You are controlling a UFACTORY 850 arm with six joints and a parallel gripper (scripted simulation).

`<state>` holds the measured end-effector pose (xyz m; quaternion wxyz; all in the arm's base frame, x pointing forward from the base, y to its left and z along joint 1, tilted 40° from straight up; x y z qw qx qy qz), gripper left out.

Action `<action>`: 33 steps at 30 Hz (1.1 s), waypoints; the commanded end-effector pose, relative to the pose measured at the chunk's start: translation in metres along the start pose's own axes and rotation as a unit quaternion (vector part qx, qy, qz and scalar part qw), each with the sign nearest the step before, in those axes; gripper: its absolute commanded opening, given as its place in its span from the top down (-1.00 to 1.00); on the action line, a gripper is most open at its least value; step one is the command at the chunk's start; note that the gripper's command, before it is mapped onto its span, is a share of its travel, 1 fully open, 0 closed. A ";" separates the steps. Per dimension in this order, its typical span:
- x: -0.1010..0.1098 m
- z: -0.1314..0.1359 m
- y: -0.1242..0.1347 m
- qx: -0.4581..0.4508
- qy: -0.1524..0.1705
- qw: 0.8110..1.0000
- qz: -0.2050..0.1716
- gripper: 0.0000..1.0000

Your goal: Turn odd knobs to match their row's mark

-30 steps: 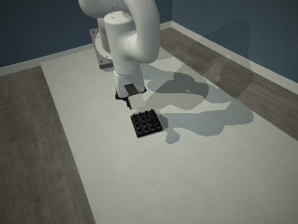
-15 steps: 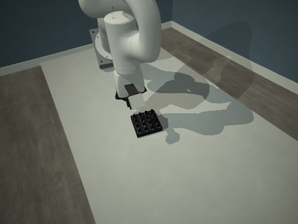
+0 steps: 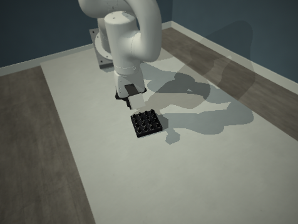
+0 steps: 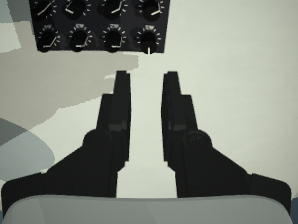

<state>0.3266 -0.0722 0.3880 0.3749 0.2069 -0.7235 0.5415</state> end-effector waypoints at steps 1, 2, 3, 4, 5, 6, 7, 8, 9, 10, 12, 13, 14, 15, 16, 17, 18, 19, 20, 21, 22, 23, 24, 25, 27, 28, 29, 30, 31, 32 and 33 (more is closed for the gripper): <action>0.000 0.000 -0.001 0.000 0.001 1.000 0.000 0.61; 0.000 0.000 -0.001 0.000 0.000 1.000 0.000 0.61; 0.000 0.000 -0.001 0.000 0.000 1.000 0.000 0.61; 0.000 0.000 -0.001 0.000 0.000 1.000 0.000 0.61; 0.000 0.000 -0.001 0.000 0.000 1.000 0.000 0.61; 0.000 0.000 -0.001 0.000 0.000 1.000 0.000 0.61; 0.000 0.000 -0.001 0.000 0.000 1.000 0.000 0.61; -0.001 0.000 -0.001 0.000 0.000 1.000 0.000 0.61; -0.001 0.000 -0.001 0.000 0.000 1.000 0.000 0.61; -0.001 0.000 -0.001 0.000 0.000 1.000 0.000 0.61; -0.002 0.000 -0.001 0.000 0.000 1.000 0.000 0.61; -0.002 0.000 -0.001 0.000 0.000 1.000 0.000 0.61; -0.002 0.000 -0.001 0.000 0.000 1.000 0.000 0.61; -0.003 0.000 -0.001 0.000 0.000 1.000 0.001 0.61; -0.003 0.000 -0.001 0.000 0.000 1.000 0.001 0.61; -0.003 0.000 -0.001 0.000 0.000 1.000 0.001 0.61; -0.003 0.000 -0.001 0.000 0.000 1.000 0.001 0.61; -0.004 0.000 -0.001 0.000 0.000 1.000 0.001 0.61; -0.004 0.000 -0.001 0.000 0.000 1.000 0.001 0.61; -0.005 0.000 -0.001 0.000 0.000 1.000 0.001 0.61; -0.005 0.000 -0.001 0.000 0.000 1.000 0.001 0.61; -0.005 0.000 -0.001 0.000 0.000 1.000 0.001 0.61; -0.006 0.000 -0.001 0.000 0.000 1.000 0.001 0.61; -0.006 0.000 -0.001 0.000 0.000 1.000 0.001 0.61; -0.008 0.000 -0.001 0.000 0.000 1.000 0.001 0.61; -0.008 0.000 -0.001 0.000 0.000 1.000 0.001 0.61; -0.009 0.000 -0.001 0.000 0.000 1.000 0.001 0.61; -0.009 0.000 0.000 0.000 0.000 1.000 0.001 0.61; -0.010 0.000 0.000 0.000 0.000 1.000 0.001 0.61; -0.010 0.000 0.000 0.000 0.000 1.000 0.001 0.61; -0.011 0.000 0.000 0.000 0.000 1.000 0.001 0.61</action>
Point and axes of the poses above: the point where the finger pads meet when closed, its own x axis back along the fingers, its own z axis across the jaws, y = z × x, the point moved 9 cm from there along x, back along the fingers, and after that the axes turned 14 degrees about -x, right-handed, at the moved point
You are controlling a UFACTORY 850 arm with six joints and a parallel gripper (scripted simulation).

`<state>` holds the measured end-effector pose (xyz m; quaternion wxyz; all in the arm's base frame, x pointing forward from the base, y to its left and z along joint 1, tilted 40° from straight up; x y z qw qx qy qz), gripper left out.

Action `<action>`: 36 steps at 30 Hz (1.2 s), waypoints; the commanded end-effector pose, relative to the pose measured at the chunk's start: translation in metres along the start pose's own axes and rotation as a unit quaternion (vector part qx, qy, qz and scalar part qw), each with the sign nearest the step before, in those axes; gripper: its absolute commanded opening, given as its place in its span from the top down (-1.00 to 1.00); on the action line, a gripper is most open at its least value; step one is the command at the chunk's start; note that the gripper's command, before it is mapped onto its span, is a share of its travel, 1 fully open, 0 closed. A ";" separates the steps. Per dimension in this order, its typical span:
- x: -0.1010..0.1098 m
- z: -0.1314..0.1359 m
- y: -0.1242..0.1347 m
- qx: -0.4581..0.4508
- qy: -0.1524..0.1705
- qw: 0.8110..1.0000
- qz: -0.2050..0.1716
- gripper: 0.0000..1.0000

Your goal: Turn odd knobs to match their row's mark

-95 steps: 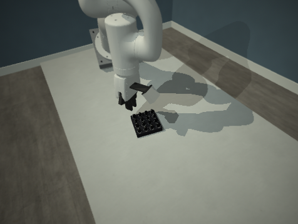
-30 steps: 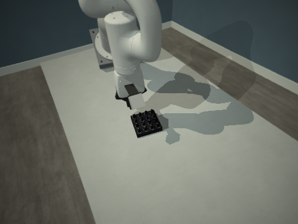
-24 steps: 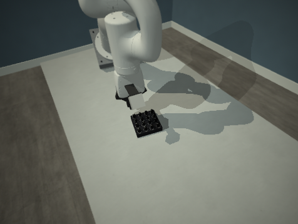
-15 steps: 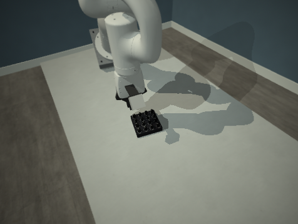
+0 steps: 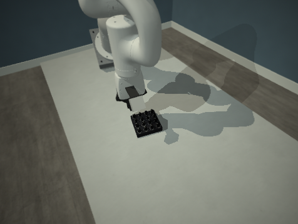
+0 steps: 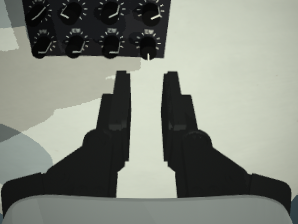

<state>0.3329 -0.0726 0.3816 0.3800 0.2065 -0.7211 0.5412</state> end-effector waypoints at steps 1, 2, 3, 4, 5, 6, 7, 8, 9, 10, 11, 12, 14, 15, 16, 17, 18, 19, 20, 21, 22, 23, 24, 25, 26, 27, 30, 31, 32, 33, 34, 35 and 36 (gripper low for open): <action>-0.002 0.001 0.000 0.000 -0.005 1.000 0.004 0.61; -0.002 0.001 0.000 0.000 -0.005 1.000 0.004 0.61; -0.002 0.001 0.000 0.000 -0.005 1.000 0.004 0.61; -0.003 0.001 0.000 0.000 -0.005 1.000 0.004 0.61; -0.004 0.001 0.000 0.000 -0.005 1.000 0.004 0.61; -0.004 0.001 0.000 0.000 -0.005 1.000 0.004 0.61; -0.005 0.001 0.000 0.000 -0.005 1.000 0.004 0.61; -0.005 0.001 0.000 0.000 -0.005 1.000 0.004 0.61; -0.006 0.001 0.000 0.000 -0.005 1.000 0.004 0.61; -0.006 0.001 0.000 0.000 -0.005 1.000 0.004 0.61; -0.007 0.001 0.000 0.000 -0.005 1.000 0.004 0.61; -0.008 0.001 0.000 0.000 -0.005 1.000 0.004 0.61; -0.009 0.001 0.000 0.000 -0.005 1.000 0.004 0.61; -0.009 0.001 0.000 0.000 -0.005 1.000 0.004 0.61; -0.010 0.001 0.000 0.000 -0.005 1.000 0.004 0.61; -0.011 0.001 0.000 0.000 -0.005 1.000 0.003 0.61; -0.011 0.001 0.000 0.000 -0.005 1.000 0.003 0.61; -0.011 0.001 0.000 0.000 -0.005 1.000 0.003 0.61; -0.011 0.001 0.000 0.000 -0.005 1.000 0.003 0.61; -0.012 0.001 0.000 0.000 -0.005 1.000 0.003 0.61; -0.013 0.001 0.000 0.000 -0.005 1.000 0.004 0.61; -0.013 0.002 0.000 0.000 -0.005 1.000 0.004 0.61; -0.014 0.002 0.000 0.000 -0.005 1.000 0.004 0.61; -0.015 0.002 0.000 0.000 -0.005 1.000 0.003 0.61; -0.016 0.002 0.000 0.000 -0.005 1.000 0.003 0.61; -0.017 0.002 0.000 0.000 -0.005 1.000 0.003 0.61; -0.019 0.002 0.000 0.000 -0.005 1.000 0.004 0.61; -0.020 0.002 0.000 0.000 -0.005 1.000 0.003 0.61; -0.021 0.002 0.000 0.000 -0.005 1.000 0.003 0.61; -0.022 0.002 0.000 0.000 -0.005 1.000 0.004 0.61; -0.023 0.002 0.000 0.000 -0.005 1.000 0.004 0.61; -0.023 0.002 0.000 0.000 -0.005 1.000 0.004 0.61; -0.023 0.002 0.000 0.000 -0.005 1.000 0.004 0.61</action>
Point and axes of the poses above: the point where the finger pads meet when closed, its own x axis back along the fingers, its own z axis across the jaws, y = z × x, the point moved 9 cm from there along x, back along the fingers, and after that the axes turned 14 degrees about -x, right-handed, at the moved point
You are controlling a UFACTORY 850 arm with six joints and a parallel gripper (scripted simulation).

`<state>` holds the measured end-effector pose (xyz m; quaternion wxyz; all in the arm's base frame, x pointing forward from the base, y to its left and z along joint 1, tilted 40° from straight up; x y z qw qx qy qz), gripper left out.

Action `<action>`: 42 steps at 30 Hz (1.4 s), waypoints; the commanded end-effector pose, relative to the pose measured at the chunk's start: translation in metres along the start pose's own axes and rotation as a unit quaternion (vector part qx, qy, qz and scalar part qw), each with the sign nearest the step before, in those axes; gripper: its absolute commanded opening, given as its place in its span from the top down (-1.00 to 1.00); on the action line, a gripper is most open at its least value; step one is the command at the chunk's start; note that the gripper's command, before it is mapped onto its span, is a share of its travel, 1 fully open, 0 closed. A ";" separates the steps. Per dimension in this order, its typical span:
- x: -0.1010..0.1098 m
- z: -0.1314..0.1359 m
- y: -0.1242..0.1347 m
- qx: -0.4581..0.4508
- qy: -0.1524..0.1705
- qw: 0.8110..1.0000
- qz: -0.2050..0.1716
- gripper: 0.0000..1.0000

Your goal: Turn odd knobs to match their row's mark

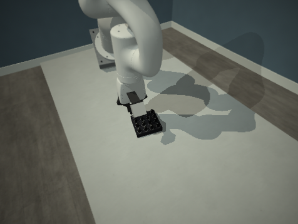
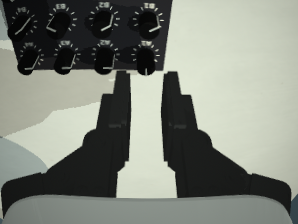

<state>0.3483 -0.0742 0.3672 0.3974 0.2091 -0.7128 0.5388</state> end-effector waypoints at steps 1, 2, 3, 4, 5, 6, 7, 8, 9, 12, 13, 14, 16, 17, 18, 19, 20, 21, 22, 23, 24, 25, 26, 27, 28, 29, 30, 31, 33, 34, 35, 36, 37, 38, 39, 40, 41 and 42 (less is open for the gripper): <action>-0.003 0.004 0.003 0.000 -0.019 1.000 0.017 0.61; -0.004 0.004 0.002 0.000 -0.019 1.000 0.017 0.61; -0.005 0.004 0.002 0.000 -0.019 1.000 0.017 0.61; -0.006 0.004 0.002 0.000 -0.019 1.000 0.017 0.61; -0.007 0.004 0.002 0.000 -0.019 1.000 0.017 0.61; -0.008 0.004 0.002 0.000 -0.019 1.000 0.017 0.61; -0.009 0.004 0.002 0.000 -0.019 1.000 0.017 0.61; -0.010 0.004 0.002 0.000 -0.019 1.000 0.017 0.61; -0.011 0.004 0.002 0.000 -0.019 1.000 0.017 0.61; -0.013 0.004 0.002 0.000 -0.019 1.000 0.017 0.61; -0.014 0.004 0.002 0.000 -0.019 1.000 0.017 0.61; -0.014 0.004 0.002 0.000 -0.019 1.000 0.017 0.61; -0.015 0.004 0.002 0.000 -0.019 1.000 0.017 0.61; -0.015 0.004 0.002 0.000 -0.019 1.000 0.017 0.61; -0.015 0.004 0.002 0.000 -0.019 1.000 0.017 0.61; -0.015 0.004 0.002 0.000 -0.019 1.000 0.017 0.61; -0.016 0.004 0.002 0.000 -0.019 1.000 0.017 0.61; -0.016 0.004 0.002 0.000 -0.019 1.000 0.017 0.61; -0.016 0.004 0.002 0.000 -0.019 1.000 0.017 0.61; -0.016 0.004 0.002 0.000 -0.019 1.000 0.017 0.61; -0.016 0.004 0.002 0.000 -0.019 1.000 0.017 0.61; -0.016 0.004 0.002 0.000 -0.019 1.000 0.017 0.61; -0.016 0.004 0.002 0.000 -0.019 1.000 0.017 0.61; -0.016 0.004 0.002 0.000 -0.019 1.000 0.017 0.61; -0.016 0.004 0.002 0.000 -0.019 1.000 0.017 0.61; -0.016 0.004 0.002 0.000 -0.019 1.000 0.017 0.61; -0.016 0.004 0.002 0.000 -0.019 1.000 0.017 0.61; -0.016 0.004 0.002 0.000 -0.019 1.000 0.017 0.61; -0.016 0.004 0.002 0.000 -0.019 1.000 0.017 0.61; -0.016 0.004 0.002 0.000 -0.019 1.000 0.017 0.61; -0.016 0.004 0.002 0.000 -0.019 1.000 0.017 0.61; -0.016 0.004 0.002 0.000 -0.019 1.000 0.017 0.61; -0.016 0.004 0.002 0.000 -0.019 1.000 0.017 0.61; -0.016 0.004 0.002 0.000 -0.019 1.000 0.017 0.61; -0.016 0.004 0.002 0.000 -0.019 1.000 0.017 0.61; -0.016 0.004 0.002 0.000 -0.019 1.000 0.017 0.61; -0.016 0.004 0.002 0.000 -0.019 1.000 0.017 0.61; -0.016 0.004 0.002 0.000 -0.019 1.000 0.017 0.61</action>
Point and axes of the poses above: the point where the finger pads meet when closed, its own x axis back along the fingers, its own z axis across the jaws, y = z × x, the point moved 9 cm from there along x, back along the fingers, and after that the axes turned 14 degrees about -x, right-handed, at the moved point
